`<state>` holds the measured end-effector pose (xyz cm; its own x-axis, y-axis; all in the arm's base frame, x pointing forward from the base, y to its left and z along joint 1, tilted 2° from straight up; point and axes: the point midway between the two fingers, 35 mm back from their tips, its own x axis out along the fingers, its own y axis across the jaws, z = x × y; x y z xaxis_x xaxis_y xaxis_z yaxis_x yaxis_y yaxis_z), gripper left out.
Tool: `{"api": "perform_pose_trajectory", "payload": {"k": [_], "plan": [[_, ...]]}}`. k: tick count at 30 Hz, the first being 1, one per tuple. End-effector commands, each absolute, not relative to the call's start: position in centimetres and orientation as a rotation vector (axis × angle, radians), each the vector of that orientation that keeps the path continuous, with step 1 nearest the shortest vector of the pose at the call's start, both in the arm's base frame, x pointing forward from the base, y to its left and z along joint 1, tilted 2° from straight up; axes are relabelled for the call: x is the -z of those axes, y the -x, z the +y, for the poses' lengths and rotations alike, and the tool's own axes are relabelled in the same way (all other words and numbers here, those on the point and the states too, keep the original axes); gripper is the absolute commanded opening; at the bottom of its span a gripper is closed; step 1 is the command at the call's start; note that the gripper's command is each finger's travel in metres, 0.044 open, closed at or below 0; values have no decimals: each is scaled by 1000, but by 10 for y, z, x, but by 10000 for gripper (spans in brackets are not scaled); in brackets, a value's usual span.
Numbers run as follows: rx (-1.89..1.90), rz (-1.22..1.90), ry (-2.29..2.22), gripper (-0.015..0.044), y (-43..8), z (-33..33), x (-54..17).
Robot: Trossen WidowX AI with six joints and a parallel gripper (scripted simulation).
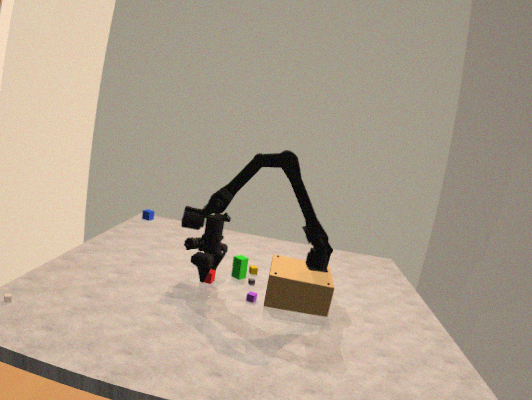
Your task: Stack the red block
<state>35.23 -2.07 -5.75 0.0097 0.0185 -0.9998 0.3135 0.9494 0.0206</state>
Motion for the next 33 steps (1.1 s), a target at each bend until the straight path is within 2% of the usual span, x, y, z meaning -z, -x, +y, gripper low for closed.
{"api": "perform_pose_trajectory", "payload": {"k": [1,14,25,32,33], "plan": [[235,1558,-271,440,-349,-20,62],[235,1557,-266,440,-349,-19,62],[235,1557,-266,151,-349,-19,62],[235,1557,-266,105,-349,-19,62],[235,1557,-266,78,-349,-19,61]]}}
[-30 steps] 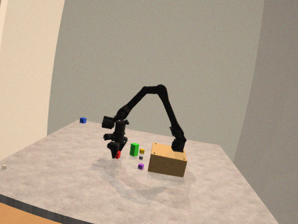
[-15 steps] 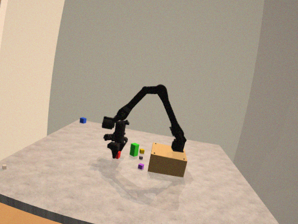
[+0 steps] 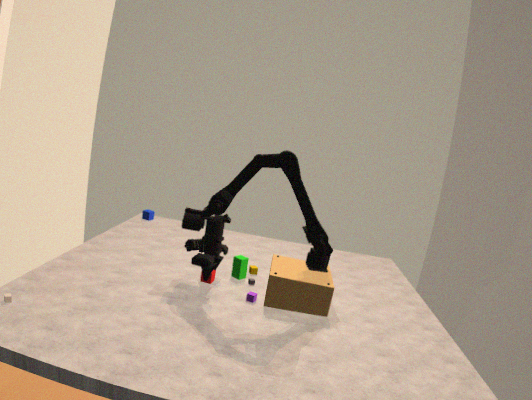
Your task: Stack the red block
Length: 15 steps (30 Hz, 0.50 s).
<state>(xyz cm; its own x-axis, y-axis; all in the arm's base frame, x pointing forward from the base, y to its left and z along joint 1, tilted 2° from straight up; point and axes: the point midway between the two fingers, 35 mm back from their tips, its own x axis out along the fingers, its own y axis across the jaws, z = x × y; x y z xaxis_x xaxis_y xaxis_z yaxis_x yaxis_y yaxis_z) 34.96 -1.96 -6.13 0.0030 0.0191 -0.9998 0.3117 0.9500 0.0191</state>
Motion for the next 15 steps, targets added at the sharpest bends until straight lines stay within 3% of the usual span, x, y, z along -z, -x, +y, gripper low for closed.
{"api": "perform_pose_trajectory", "payload": {"k": [1,3,15], "plan": [[235,1557,-266,52,-349,-20,59],[235,1557,-267,0,-350,-20,52],[235,1557,-271,0,-350,-21,-11]]}}
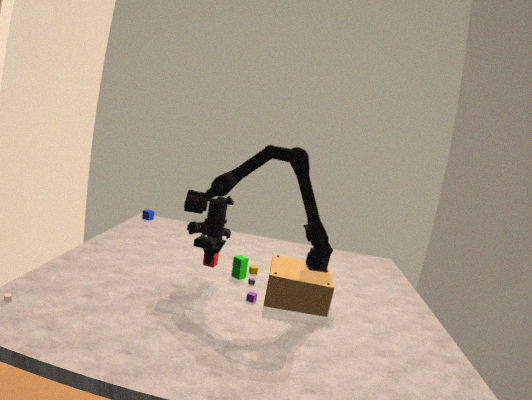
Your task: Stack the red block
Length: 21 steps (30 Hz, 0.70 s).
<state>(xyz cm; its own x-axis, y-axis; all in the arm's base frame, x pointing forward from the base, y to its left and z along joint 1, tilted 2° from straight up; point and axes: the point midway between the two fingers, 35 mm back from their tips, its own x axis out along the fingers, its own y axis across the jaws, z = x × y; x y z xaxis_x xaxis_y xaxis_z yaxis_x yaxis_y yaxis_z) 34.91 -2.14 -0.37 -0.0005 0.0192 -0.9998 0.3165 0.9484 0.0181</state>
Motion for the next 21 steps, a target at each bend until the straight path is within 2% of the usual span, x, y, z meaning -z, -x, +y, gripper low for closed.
{"api": "perform_pose_trajectory", "payload": {"k": [1,9,21], "plan": [[235,1557,-271,0,-350,-22,-17],[235,1557,-271,0,-350,-22,-57],[236,1558,-270,0,-336,-39,-59]]}}
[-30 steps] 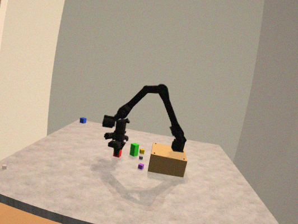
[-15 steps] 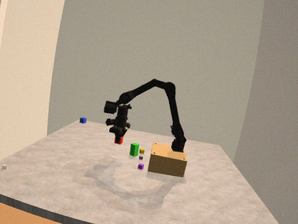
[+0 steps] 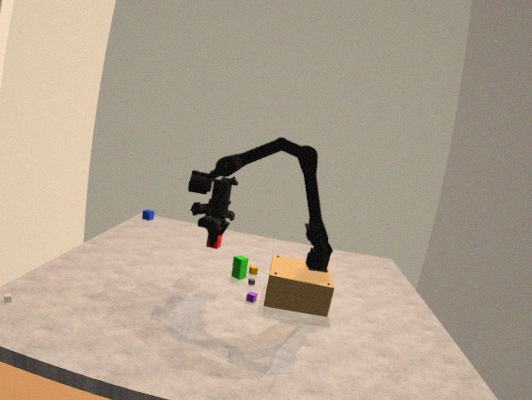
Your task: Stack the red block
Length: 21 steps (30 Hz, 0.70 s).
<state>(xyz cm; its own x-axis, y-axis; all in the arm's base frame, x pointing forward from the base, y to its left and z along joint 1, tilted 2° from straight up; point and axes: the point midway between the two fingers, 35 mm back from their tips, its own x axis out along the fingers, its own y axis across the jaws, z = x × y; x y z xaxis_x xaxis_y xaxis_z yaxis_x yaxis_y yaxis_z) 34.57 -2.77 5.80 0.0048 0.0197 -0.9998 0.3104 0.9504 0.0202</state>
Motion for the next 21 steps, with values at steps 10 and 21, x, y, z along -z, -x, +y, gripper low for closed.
{"api": "perform_pose_trajectory", "payload": {"k": [10,21], "plan": [[239,1561,-267,0,-289,-75,-59],[241,1564,-266,0,-246,-97,-55]]}}
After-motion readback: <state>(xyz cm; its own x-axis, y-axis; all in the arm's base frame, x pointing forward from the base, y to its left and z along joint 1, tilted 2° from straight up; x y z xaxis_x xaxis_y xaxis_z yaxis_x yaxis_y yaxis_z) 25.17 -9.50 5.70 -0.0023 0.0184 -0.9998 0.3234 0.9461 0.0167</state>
